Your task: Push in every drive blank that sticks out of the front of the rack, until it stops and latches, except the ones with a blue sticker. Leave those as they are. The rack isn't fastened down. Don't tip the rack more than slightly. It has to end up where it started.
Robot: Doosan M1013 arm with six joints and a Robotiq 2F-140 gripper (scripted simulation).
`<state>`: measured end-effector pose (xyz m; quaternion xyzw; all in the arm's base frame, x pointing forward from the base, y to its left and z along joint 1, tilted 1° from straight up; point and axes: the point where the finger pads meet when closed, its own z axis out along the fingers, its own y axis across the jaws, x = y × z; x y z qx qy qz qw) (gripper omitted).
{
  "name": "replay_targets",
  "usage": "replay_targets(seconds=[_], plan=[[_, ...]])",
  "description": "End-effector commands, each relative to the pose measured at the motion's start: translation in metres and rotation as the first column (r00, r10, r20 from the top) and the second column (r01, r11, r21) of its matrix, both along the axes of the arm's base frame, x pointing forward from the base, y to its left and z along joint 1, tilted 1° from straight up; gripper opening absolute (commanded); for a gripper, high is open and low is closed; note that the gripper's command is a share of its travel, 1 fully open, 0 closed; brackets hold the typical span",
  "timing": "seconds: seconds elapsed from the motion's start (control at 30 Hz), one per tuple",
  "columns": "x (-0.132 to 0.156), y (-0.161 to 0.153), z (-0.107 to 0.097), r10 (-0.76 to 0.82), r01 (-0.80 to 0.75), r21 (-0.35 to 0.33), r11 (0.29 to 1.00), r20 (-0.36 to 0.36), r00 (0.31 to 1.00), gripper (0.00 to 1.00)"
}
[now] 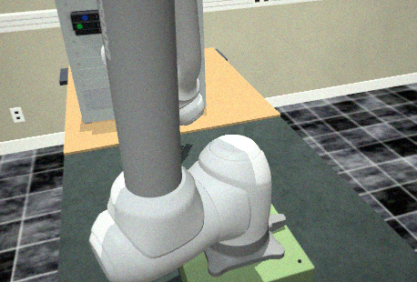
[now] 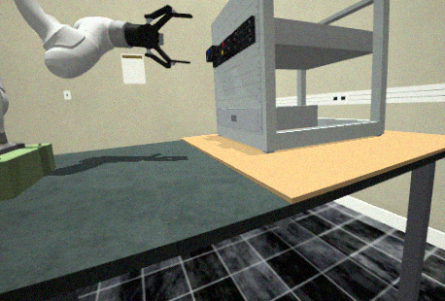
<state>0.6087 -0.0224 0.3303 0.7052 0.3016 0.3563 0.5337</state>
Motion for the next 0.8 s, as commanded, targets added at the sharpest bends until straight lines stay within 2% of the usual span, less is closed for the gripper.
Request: replay_targets(seconds=[0.0, 0.07, 0.3, 0.53, 0.77], plan=[[0.002, 0.038, 0.009, 0.115, -0.113, -0.068, 0.991, 0.031, 0.993, 1.0], [0.002, 0.038, 0.009, 0.115, -0.113, -0.068, 0.991, 0.031, 0.993, 1.0], [0.0, 0.096, 0.017, 0.27, -0.261, -0.145, 0.954, 0.048, 0.962, 1.0], [-0.008, 0.14, 0.02, 0.383, -0.366, -0.199, 0.909, 0.054, 0.922, 1.0], [-0.013, 0.162, 0.021, 0.438, -0.416, -0.224, 0.881, 0.055, 0.897, 1.0]])
